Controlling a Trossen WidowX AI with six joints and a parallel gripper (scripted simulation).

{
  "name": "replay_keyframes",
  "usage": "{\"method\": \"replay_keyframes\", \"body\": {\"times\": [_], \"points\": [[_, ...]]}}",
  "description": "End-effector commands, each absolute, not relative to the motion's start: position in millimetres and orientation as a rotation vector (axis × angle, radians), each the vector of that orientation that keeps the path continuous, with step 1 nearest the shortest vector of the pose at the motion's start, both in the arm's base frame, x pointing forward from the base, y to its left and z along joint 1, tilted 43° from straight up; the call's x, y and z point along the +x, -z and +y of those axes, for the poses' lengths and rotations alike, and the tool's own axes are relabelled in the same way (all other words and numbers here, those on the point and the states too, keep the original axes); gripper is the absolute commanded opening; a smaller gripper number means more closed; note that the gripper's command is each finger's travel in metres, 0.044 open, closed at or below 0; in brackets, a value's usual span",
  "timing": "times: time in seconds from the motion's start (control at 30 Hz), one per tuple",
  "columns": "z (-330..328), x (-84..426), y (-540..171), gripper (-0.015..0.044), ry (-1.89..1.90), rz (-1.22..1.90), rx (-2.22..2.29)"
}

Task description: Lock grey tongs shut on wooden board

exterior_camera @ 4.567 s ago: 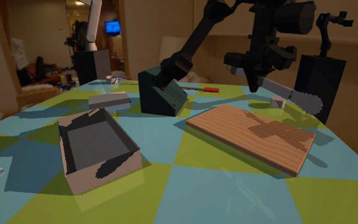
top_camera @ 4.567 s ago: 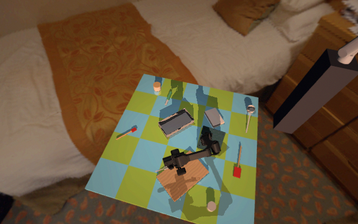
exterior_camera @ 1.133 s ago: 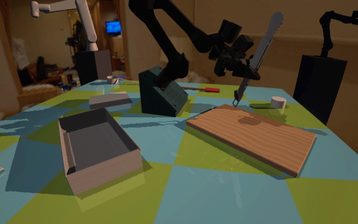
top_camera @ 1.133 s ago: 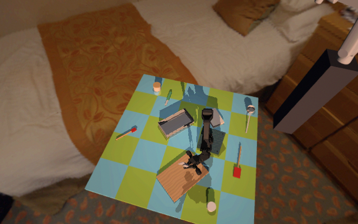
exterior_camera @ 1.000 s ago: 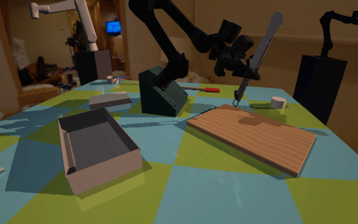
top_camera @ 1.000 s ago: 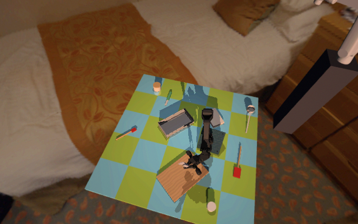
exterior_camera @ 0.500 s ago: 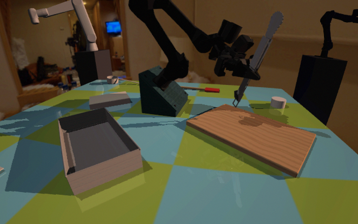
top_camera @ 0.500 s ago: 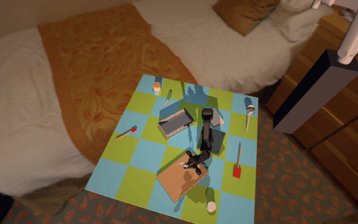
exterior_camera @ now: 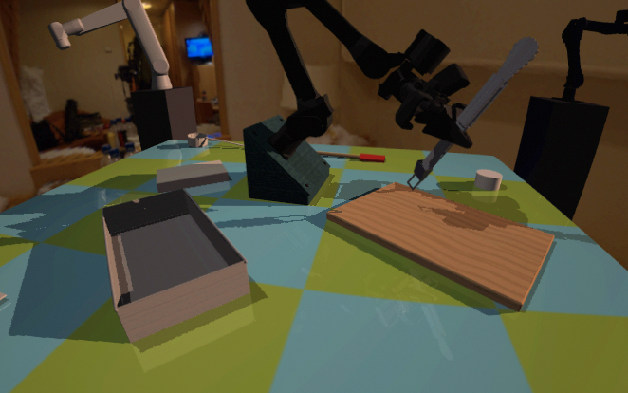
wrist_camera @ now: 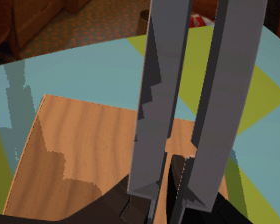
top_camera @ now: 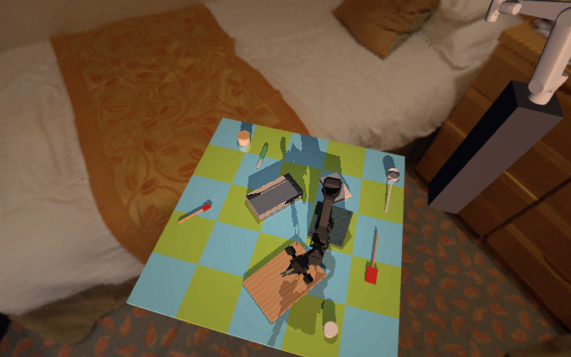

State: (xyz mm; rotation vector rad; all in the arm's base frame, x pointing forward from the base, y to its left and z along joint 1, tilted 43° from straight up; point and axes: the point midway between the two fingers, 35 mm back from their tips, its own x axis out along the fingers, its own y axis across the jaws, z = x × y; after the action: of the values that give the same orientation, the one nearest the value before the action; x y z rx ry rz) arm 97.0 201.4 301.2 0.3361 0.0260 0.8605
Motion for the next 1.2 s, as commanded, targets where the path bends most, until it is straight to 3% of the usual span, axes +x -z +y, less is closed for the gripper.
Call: {"method": "replay_keyframes", "body": {"times": [0.0,1.17], "points": [[208,100,-307,-0.015,-0.88,0.046,0.258],[211,123,-292,-0.015,-1.014,0.694,-0.138]]}}
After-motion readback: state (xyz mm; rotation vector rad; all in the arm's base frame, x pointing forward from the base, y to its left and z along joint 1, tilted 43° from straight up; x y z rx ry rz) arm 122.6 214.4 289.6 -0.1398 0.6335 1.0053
